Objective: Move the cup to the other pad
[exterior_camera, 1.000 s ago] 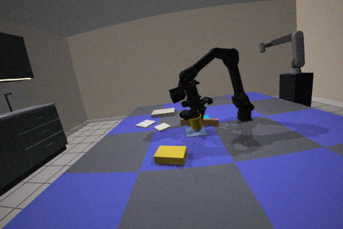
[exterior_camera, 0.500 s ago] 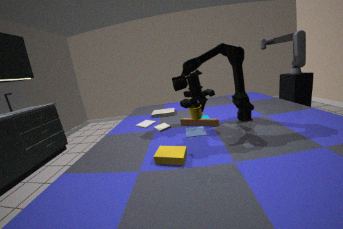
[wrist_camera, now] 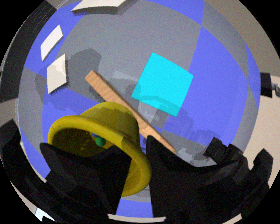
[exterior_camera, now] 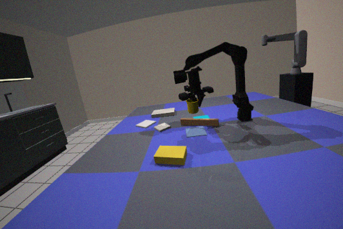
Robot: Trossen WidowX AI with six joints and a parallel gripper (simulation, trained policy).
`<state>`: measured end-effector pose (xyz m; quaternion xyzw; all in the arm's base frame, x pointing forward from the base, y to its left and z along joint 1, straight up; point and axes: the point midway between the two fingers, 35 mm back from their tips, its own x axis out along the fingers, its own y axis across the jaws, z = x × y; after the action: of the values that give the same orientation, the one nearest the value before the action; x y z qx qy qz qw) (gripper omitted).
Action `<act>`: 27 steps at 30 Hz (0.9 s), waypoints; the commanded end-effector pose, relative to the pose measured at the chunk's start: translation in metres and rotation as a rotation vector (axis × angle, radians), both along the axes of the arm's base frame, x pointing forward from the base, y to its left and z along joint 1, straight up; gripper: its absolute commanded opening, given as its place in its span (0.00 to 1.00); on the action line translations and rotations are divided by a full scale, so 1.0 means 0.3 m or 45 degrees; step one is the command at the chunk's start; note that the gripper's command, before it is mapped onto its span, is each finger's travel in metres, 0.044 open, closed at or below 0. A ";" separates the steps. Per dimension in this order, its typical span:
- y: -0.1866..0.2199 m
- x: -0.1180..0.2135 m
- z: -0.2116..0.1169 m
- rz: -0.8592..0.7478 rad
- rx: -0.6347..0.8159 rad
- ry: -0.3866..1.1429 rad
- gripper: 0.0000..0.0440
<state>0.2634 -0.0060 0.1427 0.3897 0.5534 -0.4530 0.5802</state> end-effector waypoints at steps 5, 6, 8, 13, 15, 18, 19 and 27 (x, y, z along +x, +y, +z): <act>-0.070 0.001 0.007 -0.077 -0.005 -0.064 0.00; -0.078 0.001 0.006 -0.086 -0.006 -0.070 0.00; -0.094 0.000 0.004 -0.104 -0.008 -0.083 0.00; -0.133 -0.005 -0.006 -0.146 -0.015 -0.111 0.00; -0.146 -0.008 -0.012 -0.162 -0.018 -0.120 0.00; -0.166 -0.014 -0.022 -0.184 -0.021 -0.131 0.00; -0.172 -0.016 -0.026 -0.192 -0.022 -0.135 0.00; -0.211 -0.035 -0.068 -0.244 -0.029 -0.155 0.00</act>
<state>0.2566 -0.0645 0.1279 0.4597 0.4771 -0.4838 0.5718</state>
